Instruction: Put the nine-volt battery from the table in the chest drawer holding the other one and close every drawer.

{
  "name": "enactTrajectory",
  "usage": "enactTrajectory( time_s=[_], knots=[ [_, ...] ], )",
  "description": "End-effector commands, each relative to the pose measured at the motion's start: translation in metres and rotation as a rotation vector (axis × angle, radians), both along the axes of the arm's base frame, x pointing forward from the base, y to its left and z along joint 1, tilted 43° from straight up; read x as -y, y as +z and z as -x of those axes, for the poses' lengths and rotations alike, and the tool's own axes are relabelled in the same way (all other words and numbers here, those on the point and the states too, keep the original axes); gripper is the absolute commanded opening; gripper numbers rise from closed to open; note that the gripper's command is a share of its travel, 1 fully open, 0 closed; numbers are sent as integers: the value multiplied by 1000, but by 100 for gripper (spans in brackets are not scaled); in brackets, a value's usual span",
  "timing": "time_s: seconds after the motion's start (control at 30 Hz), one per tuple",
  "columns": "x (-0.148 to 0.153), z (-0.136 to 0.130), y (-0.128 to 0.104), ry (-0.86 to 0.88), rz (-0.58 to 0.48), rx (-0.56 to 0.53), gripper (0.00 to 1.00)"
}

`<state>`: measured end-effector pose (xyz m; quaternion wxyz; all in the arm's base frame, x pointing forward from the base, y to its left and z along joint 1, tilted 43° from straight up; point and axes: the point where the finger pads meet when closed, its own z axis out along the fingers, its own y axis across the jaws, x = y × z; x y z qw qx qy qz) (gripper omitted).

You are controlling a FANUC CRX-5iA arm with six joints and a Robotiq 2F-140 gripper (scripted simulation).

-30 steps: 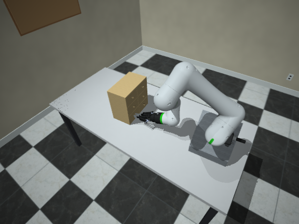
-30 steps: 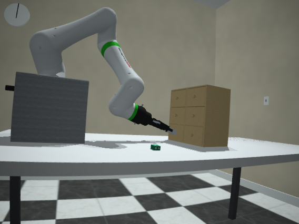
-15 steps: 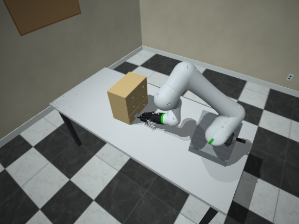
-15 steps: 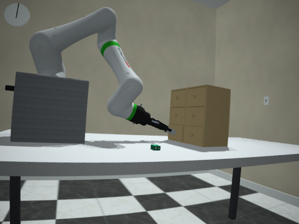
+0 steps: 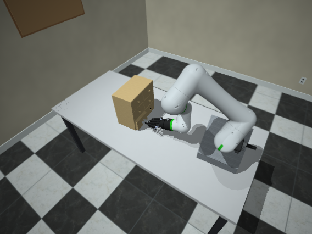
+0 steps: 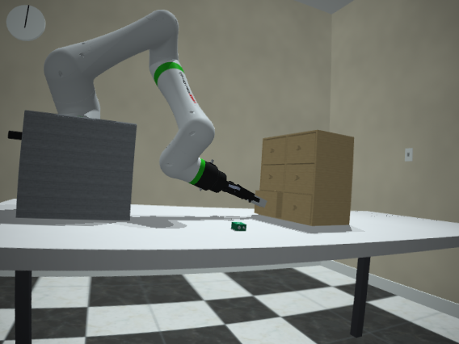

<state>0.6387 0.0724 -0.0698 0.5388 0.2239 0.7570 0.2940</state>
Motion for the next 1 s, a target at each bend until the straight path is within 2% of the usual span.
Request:
enactTrajectory(
  time_s=[0.0,0.97],
  knots=[
    [0,2,0,0,0,0,8],
    [-1,37,0,0,0,0,8]
  ],
)
